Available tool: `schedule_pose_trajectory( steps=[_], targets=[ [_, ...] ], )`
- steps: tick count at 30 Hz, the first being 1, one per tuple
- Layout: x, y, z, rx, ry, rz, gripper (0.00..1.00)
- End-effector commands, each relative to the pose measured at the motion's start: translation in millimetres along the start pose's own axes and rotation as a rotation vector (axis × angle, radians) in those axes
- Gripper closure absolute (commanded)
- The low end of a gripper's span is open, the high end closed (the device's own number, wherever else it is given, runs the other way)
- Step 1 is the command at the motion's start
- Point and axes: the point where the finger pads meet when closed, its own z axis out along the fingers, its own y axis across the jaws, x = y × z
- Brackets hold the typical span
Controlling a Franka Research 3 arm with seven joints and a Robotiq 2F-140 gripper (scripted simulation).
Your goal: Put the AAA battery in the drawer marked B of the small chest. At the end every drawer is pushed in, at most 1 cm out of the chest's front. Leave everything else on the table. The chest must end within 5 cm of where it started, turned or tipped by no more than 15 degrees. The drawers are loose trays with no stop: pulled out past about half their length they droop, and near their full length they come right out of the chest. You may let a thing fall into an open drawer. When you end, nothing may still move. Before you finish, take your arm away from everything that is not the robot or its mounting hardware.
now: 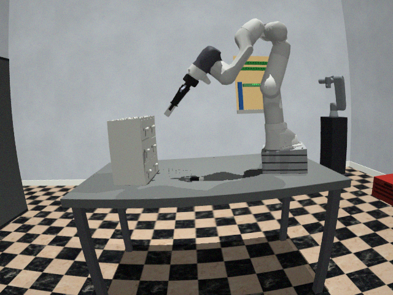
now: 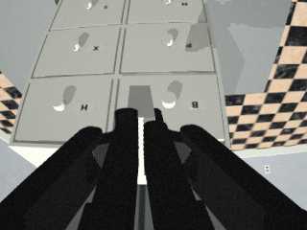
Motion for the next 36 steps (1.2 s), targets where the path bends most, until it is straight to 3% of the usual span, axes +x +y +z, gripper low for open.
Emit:
schedule_pose_trajectory(
  steps=[1, 7, 8, 24, 25, 36],
  targets=[
    [2.4, -3.6, 1.7, 0.01, 0.013, -0.014, 1.0],
    [2.4, -3.6, 1.7, 0.01, 0.013, -0.014, 1.0],
    [-0.4, -6.5, -3.0, 0.023, 0.044, -0.009, 1.0],
    [-0.4, -6.5, -3.0, 0.023, 0.044, -0.009, 1.0],
    [-1.9, -9.1, -8.6, 0.033, 0.083, -0.004, 1.0],
    [-1.9, -9.1, -8.6, 0.033, 0.083, -0.004, 1.0]
  ],
)
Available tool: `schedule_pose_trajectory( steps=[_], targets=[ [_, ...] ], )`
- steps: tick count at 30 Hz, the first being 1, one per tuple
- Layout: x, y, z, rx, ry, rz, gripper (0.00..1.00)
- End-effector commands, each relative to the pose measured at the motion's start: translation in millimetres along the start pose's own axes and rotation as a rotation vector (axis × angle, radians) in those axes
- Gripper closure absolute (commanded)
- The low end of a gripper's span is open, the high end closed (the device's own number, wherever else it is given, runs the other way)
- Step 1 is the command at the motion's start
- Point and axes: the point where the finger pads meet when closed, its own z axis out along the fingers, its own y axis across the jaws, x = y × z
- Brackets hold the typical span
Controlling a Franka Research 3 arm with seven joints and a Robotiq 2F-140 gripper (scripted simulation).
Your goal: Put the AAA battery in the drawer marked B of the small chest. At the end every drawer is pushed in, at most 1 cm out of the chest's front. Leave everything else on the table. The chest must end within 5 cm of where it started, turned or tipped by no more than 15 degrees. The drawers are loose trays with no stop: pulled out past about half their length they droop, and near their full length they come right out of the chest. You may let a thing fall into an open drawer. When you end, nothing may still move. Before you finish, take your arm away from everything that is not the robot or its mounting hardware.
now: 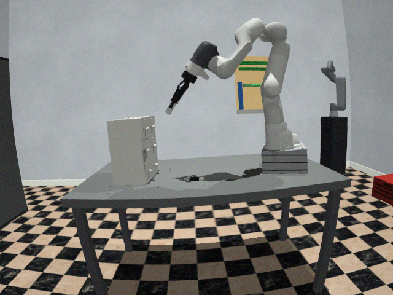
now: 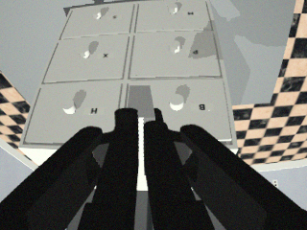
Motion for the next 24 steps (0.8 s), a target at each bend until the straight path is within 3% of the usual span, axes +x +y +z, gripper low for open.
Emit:
schedule_pose_trajectory(
  steps=[1, 5, 6, 12, 13, 16, 17, 21, 22, 24],
  targets=[
    [2.4, -2.6, 1.6, 0.007, 0.012, -0.016, 1.0],
    [2.4, -2.6, 1.6, 0.007, 0.012, -0.016, 1.0],
    [3.0, -4.9, -5.2, 0.014, 0.058, -0.012, 1.0],
    [3.0, -4.9, -5.2, 0.014, 0.058, -0.012, 1.0],
    [5.8, -6.6, -13.4, 0.018, 0.114, -0.011, 1.0],
    [5.8, -6.6, -13.4, 0.018, 0.114, -0.011, 1.0],
    [11.1, -7.3, -23.4, 0.015, 0.179, -0.012, 1.0],
    [11.1, -7.3, -23.4, 0.015, 0.179, -0.012, 1.0],
    [18.3, -7.0, -34.2, 0.007, 0.247, -0.017, 1.0],
    [18.3, -7.0, -34.2, 0.007, 0.247, -0.017, 1.0]
  ],
)
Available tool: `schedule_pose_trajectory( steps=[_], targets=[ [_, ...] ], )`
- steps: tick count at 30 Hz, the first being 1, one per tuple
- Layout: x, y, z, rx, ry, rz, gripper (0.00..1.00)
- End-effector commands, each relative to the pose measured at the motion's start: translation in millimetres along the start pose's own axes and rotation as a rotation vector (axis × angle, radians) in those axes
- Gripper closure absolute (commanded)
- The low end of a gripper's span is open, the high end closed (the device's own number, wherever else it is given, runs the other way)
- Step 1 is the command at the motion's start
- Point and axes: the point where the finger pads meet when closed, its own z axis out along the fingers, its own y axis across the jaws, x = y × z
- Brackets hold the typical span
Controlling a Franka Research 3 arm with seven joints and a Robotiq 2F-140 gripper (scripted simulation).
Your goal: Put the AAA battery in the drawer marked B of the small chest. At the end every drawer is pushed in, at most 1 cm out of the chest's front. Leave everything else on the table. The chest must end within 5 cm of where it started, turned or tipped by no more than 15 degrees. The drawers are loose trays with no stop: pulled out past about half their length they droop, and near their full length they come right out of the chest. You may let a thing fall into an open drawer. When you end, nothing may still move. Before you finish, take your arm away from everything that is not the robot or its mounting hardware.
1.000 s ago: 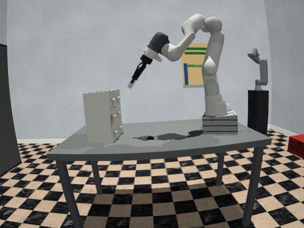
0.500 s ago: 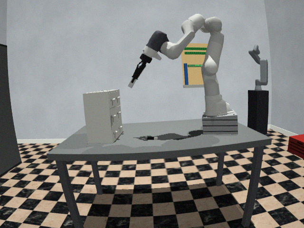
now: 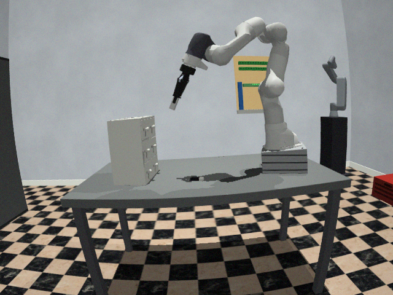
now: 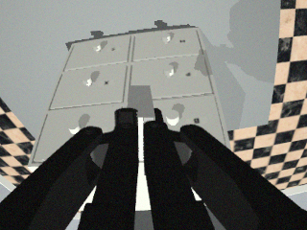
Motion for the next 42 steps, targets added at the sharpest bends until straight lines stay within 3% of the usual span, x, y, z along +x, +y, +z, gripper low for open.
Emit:
schedule_pose_trajectory(
  steps=[1, 2, 5, 6, 8, 9, 11, 12, 14, 16, 20, 42],
  targets=[
    [14.1, -10.6, -1.6, 0.021, 0.084, -0.065, 1.0],
    [24.2, -9.8, -11.5, 0.01, 0.152, -0.073, 1.0],
    [24.2, -9.8, -11.5, 0.01, 0.152, -0.073, 1.0],
    [34.7, -8.5, -21.4, -0.004, 0.217, -0.085, 1.0],
    [34.7, -8.5, -21.4, -0.004, 0.217, -0.085, 1.0],
    [44.9, -6.9, -31.1, -0.019, 0.276, -0.098, 1.0],
    [44.9, -6.9, -31.1, -0.019, 0.276, -0.098, 1.0],
    [54.1, -5.4, -40.1, -0.034, 0.327, -0.111, 1.0],
    [54.1, -5.4, -40.1, -0.034, 0.327, -0.111, 1.0],
    [68.4, -3.0, -54.5, -0.059, 0.404, -0.135, 1.0],
    [77.9, -1.4, -64.7, -0.078, 0.455, -0.153, 1.0],
    [78.7, -1.3, -65.6, -0.08, 0.459, -0.154, 1.0]
  ],
)
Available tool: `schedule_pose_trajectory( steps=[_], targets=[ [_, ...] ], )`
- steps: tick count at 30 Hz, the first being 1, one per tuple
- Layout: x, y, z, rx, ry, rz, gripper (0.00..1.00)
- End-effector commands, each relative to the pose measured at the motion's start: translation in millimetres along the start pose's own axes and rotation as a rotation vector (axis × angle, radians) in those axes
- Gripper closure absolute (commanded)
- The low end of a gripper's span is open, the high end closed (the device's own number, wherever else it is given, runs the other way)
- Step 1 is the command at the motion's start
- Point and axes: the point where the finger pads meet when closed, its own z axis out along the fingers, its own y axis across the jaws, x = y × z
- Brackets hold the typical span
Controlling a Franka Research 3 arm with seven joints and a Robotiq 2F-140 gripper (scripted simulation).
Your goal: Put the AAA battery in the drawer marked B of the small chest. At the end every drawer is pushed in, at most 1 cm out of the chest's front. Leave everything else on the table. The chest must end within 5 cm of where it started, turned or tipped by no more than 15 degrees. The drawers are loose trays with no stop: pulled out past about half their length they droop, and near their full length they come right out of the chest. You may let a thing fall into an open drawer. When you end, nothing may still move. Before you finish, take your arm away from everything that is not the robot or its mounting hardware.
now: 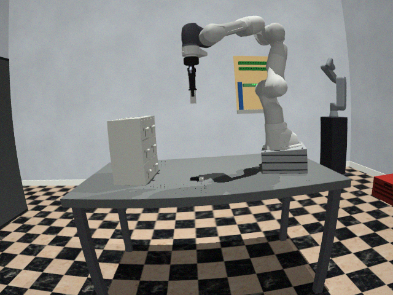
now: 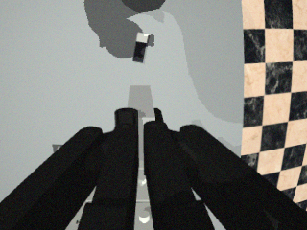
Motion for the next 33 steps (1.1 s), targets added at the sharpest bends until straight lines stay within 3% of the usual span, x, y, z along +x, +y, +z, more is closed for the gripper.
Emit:
schedule_pose_trajectory(
  steps=[1, 12, 13, 33],
  targets=[
    [1.2, -0.1, 0.9, 0.0, 0.007, -0.013, 1.0],
    [1.2, -0.1, 0.9, 0.0, 0.007, -0.013, 1.0],
    [0.4, -0.2, 0.1, 0.0, 0.002, -0.006, 0.0],
    [0.4, -0.2, 0.1, 0.0, 0.002, -0.006, 0.0]
  ],
)
